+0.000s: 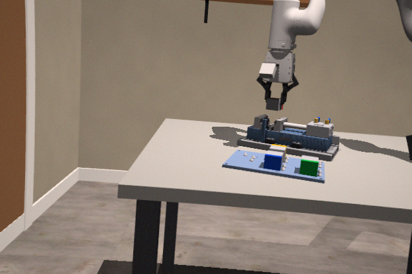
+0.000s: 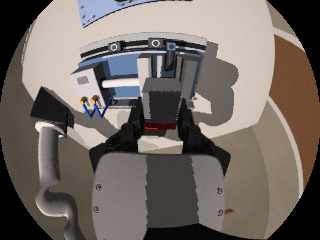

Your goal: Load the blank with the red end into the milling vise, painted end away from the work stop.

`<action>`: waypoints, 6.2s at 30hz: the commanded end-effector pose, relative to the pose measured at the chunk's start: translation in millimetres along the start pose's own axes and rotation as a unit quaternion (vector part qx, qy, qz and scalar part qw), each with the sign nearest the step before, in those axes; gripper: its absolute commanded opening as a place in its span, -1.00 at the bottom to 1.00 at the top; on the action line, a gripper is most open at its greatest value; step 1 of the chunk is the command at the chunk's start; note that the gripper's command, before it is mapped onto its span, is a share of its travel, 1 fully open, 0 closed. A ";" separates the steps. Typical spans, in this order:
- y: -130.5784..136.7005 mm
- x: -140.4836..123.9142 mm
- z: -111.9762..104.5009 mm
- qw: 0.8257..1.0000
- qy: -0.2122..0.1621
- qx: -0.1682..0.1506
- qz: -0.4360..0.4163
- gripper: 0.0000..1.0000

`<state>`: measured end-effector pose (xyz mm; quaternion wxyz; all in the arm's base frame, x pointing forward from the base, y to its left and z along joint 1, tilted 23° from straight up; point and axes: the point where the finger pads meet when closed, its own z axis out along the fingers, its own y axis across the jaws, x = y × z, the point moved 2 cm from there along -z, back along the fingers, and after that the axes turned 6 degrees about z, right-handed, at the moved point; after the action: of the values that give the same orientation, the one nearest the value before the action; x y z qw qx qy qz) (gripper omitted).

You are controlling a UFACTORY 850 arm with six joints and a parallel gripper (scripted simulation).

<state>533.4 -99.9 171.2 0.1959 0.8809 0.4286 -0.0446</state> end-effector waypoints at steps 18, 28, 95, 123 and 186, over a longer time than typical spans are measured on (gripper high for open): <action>18.2 -16.2 0.0 1.000 0.001 0.000 0.000 -1.00; 15.8 -13.8 -0.1 1.000 0.001 0.000 0.000 -1.00; 7.9 -6.2 29.5 1.000 0.001 0.000 0.000 -1.00; 8.0 -6.4 26.4 1.000 0.001 0.000 0.000 -1.00; 8.1 -6.5 27.8 1.000 0.001 0.000 0.000 -1.00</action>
<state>537.3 -119.9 149.3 0.1954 0.8811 0.4284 -0.0448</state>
